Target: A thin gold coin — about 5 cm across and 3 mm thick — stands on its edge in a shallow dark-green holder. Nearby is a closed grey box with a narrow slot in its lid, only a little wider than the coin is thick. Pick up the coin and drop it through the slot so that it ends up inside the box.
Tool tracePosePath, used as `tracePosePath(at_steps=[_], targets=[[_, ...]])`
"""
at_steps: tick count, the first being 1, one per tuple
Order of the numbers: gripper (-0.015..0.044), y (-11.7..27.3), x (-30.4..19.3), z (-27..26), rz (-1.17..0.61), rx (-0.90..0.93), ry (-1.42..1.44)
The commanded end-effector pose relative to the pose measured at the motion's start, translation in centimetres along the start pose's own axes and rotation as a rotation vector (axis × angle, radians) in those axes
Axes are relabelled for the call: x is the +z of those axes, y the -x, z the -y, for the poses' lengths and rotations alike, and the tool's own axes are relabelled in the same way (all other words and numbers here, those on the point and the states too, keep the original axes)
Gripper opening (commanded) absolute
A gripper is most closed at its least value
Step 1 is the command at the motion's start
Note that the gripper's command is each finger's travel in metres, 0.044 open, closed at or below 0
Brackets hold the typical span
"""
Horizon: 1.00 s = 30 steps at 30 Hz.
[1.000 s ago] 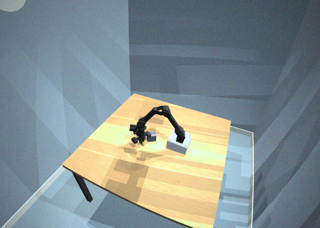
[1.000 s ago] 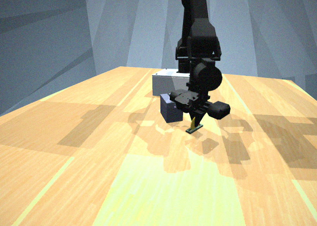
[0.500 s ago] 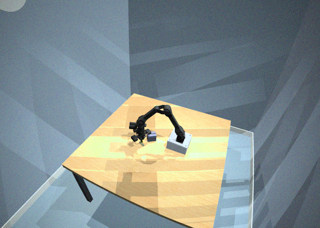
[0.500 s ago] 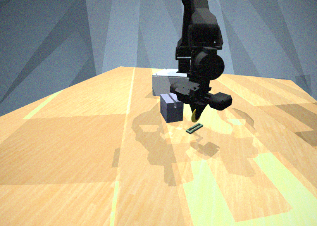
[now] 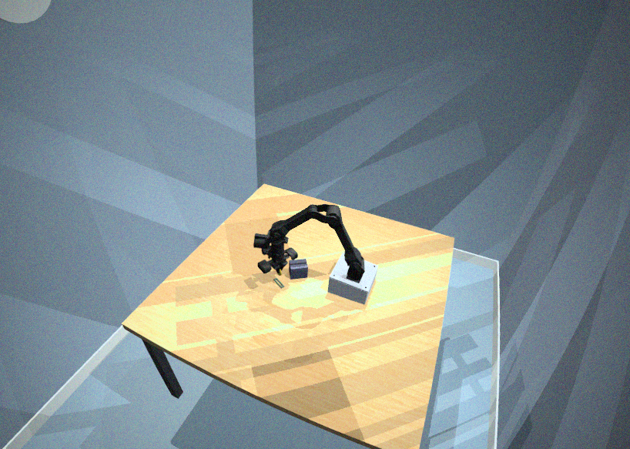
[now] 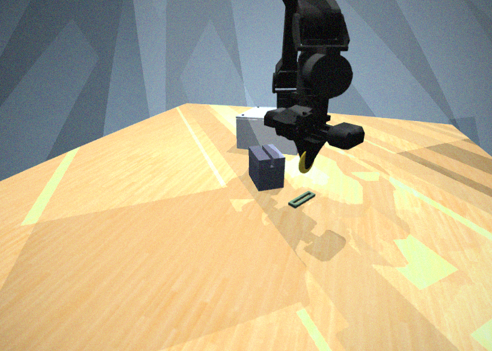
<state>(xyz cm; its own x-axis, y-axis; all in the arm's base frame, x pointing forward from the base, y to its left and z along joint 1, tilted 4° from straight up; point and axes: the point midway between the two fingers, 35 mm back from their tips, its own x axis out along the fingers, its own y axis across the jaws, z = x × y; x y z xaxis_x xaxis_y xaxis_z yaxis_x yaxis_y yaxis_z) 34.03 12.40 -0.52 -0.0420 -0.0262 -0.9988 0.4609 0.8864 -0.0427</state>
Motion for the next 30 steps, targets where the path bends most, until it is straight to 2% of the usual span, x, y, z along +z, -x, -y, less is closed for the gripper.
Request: tracePosePath(at_steps=[1,11,30], targets=[[0.0000,1.4,0.1,-0.1,0.008,0.005,-0.001],[0.0000,2.8,0.0,0.0,0.008,0.005,0.022],[0.0000,2.9,0.1,0.0,0.009,0.002,0.673]])
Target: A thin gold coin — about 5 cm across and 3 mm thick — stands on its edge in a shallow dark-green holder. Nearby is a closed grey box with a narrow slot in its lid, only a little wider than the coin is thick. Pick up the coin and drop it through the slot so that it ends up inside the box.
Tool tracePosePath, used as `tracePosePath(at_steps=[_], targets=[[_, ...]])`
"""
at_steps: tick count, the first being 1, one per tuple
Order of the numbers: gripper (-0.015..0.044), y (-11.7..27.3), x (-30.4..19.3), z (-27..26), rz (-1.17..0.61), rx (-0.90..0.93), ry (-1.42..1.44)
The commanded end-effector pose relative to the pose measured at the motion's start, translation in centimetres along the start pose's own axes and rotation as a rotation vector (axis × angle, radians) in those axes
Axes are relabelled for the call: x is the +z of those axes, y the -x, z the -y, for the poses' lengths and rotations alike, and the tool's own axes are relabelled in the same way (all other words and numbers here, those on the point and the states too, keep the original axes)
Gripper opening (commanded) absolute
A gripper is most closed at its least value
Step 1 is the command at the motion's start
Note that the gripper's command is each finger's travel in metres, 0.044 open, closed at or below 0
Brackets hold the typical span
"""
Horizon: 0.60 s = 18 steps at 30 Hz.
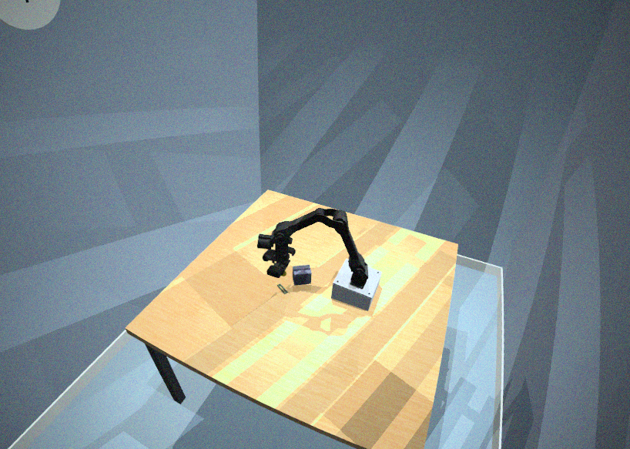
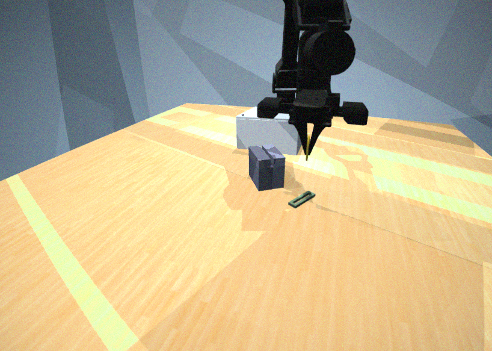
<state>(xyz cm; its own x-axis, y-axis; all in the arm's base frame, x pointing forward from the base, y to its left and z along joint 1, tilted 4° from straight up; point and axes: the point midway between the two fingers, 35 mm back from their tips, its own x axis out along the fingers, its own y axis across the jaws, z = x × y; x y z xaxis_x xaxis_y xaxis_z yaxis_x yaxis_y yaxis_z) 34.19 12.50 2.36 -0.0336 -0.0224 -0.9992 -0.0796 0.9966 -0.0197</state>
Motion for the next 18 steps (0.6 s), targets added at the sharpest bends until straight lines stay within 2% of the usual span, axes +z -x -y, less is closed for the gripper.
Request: tracePosePath(at_steps=[1,12,18], targets=[[0.0000,0.05,0.07,0.05,0.000,-0.003,0.148],[0.0000,0.10,0.15,0.05,0.000,-0.003,0.522],[0.0000,0.11,0.15,0.05,0.000,-0.003,0.545]])
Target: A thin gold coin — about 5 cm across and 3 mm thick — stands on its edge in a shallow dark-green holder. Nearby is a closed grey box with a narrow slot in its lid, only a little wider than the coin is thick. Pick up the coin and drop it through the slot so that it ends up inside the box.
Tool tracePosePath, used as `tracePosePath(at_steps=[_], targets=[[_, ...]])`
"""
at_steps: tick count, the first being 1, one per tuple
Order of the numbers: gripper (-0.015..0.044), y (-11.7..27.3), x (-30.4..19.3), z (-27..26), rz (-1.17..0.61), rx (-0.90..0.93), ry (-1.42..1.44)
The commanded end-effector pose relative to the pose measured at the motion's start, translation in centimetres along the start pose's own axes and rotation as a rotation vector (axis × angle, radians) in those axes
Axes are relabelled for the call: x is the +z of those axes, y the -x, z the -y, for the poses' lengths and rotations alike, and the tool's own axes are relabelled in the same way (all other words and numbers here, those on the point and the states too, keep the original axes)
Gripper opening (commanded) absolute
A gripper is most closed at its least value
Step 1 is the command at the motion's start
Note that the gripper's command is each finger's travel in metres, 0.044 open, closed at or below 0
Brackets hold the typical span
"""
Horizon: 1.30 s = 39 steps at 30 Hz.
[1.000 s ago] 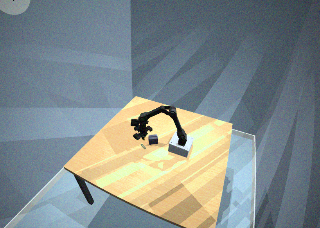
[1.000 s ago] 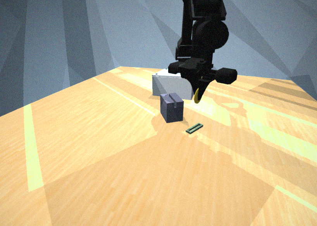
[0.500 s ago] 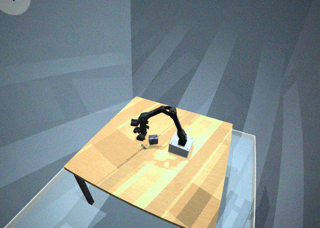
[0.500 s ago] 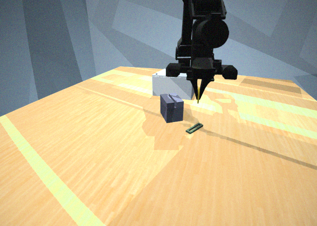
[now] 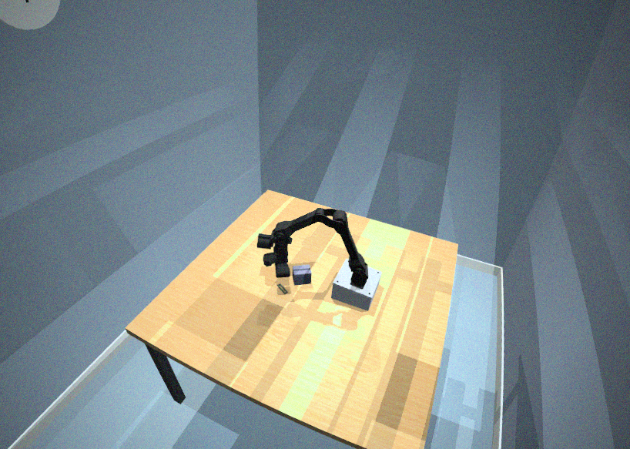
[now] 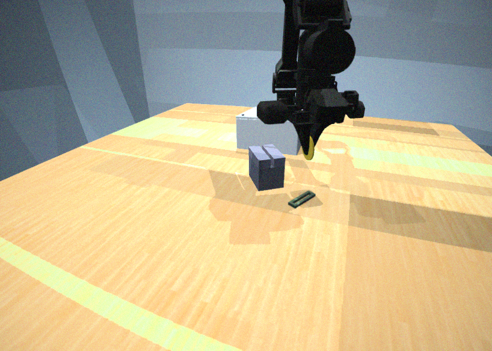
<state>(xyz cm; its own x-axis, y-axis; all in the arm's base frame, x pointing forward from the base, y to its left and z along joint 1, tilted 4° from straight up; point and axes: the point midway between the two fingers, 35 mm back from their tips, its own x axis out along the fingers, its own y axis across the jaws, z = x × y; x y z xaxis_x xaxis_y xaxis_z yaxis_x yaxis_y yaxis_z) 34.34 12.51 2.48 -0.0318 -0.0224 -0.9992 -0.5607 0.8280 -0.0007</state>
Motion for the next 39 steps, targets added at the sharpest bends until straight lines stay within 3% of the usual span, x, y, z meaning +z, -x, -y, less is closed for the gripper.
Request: tracePosePath(at_steps=[1,39], targets=[[0.0000,0.0,0.0,0.0,-0.003,-0.002,0.029],[0.0000,0.1,-8.4,4.5,-0.009,-0.006,0.029]])
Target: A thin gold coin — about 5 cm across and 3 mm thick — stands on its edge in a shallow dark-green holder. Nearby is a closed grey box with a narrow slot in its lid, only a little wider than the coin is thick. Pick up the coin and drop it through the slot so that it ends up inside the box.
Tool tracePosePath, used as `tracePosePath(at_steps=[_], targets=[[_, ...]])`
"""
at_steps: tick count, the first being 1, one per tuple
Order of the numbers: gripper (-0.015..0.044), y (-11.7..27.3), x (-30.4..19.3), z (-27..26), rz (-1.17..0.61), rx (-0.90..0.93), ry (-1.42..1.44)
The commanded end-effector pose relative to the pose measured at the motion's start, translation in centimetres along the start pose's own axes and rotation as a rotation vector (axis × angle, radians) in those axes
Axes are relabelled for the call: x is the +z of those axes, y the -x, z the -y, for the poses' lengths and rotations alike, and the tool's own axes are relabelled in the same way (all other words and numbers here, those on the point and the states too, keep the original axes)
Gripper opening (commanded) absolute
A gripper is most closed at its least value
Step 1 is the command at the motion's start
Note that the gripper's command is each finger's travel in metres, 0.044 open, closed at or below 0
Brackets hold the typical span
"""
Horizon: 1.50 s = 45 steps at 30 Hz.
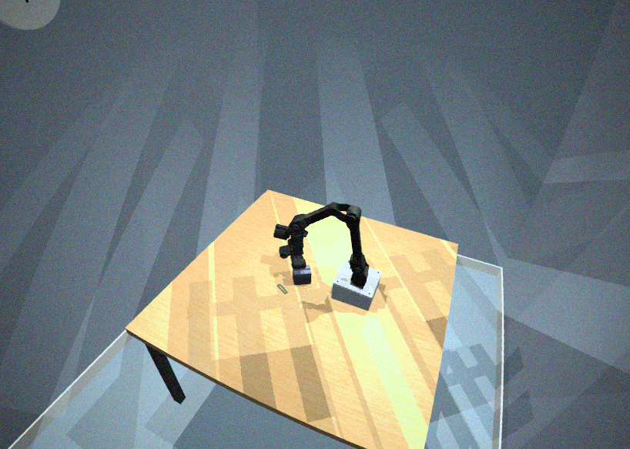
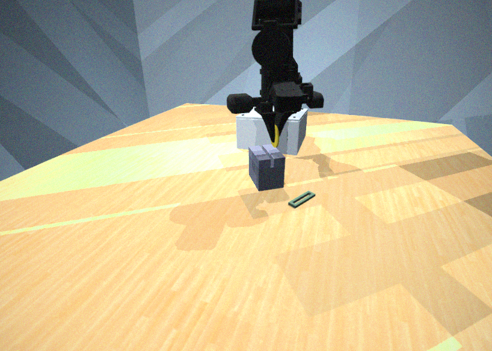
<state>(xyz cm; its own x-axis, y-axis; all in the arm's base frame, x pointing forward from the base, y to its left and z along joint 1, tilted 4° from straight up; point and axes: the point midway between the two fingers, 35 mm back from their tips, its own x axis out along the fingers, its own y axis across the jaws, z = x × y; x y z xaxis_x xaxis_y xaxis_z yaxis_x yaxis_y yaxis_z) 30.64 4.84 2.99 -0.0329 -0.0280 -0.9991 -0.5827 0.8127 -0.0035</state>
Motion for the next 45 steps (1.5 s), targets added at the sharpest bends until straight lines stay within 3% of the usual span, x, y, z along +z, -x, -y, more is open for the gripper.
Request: tracePosePath(at_steps=[1,45], targets=[[0.0000,-0.1,-1.3,0.3,-0.005,-0.002,0.003],[0.0000,-0.3,-3.3,0.6,-0.004,-0.001,-0.002]])
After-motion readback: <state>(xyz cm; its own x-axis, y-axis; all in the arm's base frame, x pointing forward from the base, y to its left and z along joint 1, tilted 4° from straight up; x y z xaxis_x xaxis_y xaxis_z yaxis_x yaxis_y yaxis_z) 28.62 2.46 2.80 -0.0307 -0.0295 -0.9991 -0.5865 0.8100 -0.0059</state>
